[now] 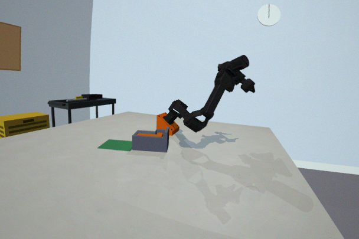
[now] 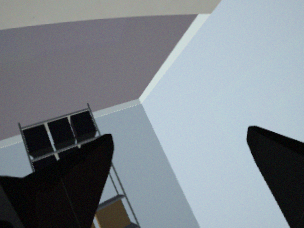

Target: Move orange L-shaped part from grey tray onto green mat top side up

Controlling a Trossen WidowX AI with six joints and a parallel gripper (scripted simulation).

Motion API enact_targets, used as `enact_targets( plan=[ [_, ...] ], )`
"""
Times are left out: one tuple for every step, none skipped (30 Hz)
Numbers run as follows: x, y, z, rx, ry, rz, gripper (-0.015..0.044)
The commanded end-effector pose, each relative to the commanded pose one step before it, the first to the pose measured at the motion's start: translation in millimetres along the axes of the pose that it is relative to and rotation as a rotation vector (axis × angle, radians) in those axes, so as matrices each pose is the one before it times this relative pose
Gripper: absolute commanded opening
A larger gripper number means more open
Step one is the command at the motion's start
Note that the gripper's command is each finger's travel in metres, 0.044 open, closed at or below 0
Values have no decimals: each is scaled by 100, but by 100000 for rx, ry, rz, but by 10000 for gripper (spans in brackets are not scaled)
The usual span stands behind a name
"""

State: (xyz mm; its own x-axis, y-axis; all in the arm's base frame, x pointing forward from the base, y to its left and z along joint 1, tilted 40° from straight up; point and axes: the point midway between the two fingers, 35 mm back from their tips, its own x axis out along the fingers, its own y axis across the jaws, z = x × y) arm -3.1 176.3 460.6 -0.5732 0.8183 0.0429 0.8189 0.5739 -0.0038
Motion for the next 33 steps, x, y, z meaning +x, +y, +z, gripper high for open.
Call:
enact_targets(
  plan=[
    [85,-398,-112,-2010,513,-1367,374],
    [166,-810,-231,-4035,1077,-2769,347],
    [118,-868,-433,-1999,2935,-4050,321],
    [242,-1171,-370,-5795,1708,-4067,295],
    [308,-1561,-552,-7699,2545,-5433,269],
    [360,-1916,-785,-9559,3581,-6693,242],
    [324,-1908,-883,-10694,4373,-6686,216],
    [340,-1997,-1103,-11472,5287,-7015,190],
    [336,-1750,-1241,-8486,5771,-6562,180],
    [264,-1409,-1150,-5471,6280,-5573,180],
    [357,-1635,-1409,-9473,5888,-5922,180],
    [349,-1492,-1462,-8695,5952,-5361,180],
    [338,-1401,-1577,-9141,6493,-5137,180],
    [344,-1346,-1740,-9475,7129,-4952,180],
    [329,-1166,-1752,-9024,7135,-4328,180],
    [323,-1027,-1797,-8844,7284,-3847,180],
    [326,-921,-1890,-8960,7638,-3477,180],
    [329,-803,-1973,-9061,7949,-3067,180],
    [326,-660,-2009,-8925,8082,-2575,180],
    [331,-532,-2051,-9011,8226,-2129,180],
    [-25,-382,-1501,-1094,6473,-690,180],
    [168,-174,-1000,-4561,4081,-837,180],
    [255,-217,-1438,-6351,5755,-1074,180],
    [302,-189,-1803,-7981,7208,-984,180],
    [370,-118,-2236,-9800,8957,-790,180],
    [416,35,-2539,-11151,10178,-279,180],
    [326,149,-2245,-9289,9143,382,180],
    [363,313,-1989,-8374,8060,797,180],
    [301,502,-2061,-8410,8274,1648,180],
    [426,540,-2031,-9520,8344,1316,180],
    [435,686,-2020,-9724,8371,1803,180],
    [391,822,-1642,-6253,5709,1770,180],
    [278,683,-1438,-6593,5983,1997,180]
  ],
)
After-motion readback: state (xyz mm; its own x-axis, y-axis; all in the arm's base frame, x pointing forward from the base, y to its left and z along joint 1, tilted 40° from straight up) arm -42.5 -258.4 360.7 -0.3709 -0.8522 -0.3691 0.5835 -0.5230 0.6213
